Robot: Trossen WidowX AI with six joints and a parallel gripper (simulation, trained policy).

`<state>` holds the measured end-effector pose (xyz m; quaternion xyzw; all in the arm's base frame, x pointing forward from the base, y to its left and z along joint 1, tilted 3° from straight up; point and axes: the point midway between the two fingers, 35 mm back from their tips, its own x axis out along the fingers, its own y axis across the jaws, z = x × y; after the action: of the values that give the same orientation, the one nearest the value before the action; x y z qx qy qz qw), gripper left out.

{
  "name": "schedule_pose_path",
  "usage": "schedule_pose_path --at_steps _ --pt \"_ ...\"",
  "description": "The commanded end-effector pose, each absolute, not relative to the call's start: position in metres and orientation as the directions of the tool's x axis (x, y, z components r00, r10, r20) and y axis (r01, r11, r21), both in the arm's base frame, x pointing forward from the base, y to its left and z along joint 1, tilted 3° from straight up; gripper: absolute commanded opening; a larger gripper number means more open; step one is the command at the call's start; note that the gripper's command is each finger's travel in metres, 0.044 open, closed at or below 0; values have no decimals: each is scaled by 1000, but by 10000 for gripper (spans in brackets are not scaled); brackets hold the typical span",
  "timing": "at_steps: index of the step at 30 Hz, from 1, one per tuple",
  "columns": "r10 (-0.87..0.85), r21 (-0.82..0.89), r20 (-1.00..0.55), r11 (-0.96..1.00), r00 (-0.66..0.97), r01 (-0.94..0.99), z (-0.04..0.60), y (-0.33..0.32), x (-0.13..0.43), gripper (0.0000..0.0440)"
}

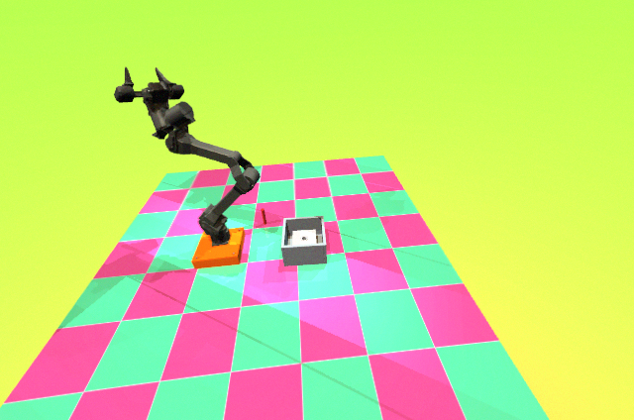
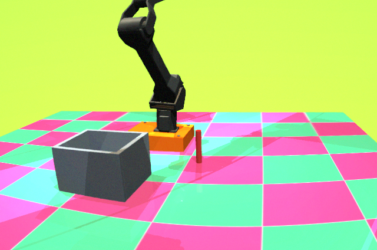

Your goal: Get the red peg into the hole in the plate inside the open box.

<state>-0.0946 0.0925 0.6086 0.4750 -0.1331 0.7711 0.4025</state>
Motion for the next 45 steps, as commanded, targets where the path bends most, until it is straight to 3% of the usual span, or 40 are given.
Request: schedule_pose_path --at_steps 1,3,21,33,45 --pt "500 177 838 -629 -220 -757 607 94 -94 420" --pt "512 170 832 -606 -216 -777 604 98 -93 440" --pt "835 55 523 -232 -170 -971 505 223 -97 440" --pt "975 95 206 60 78 -994 419 293 -21 440" --pt "930 230 -112 368 351 -901 340 303 78 440"
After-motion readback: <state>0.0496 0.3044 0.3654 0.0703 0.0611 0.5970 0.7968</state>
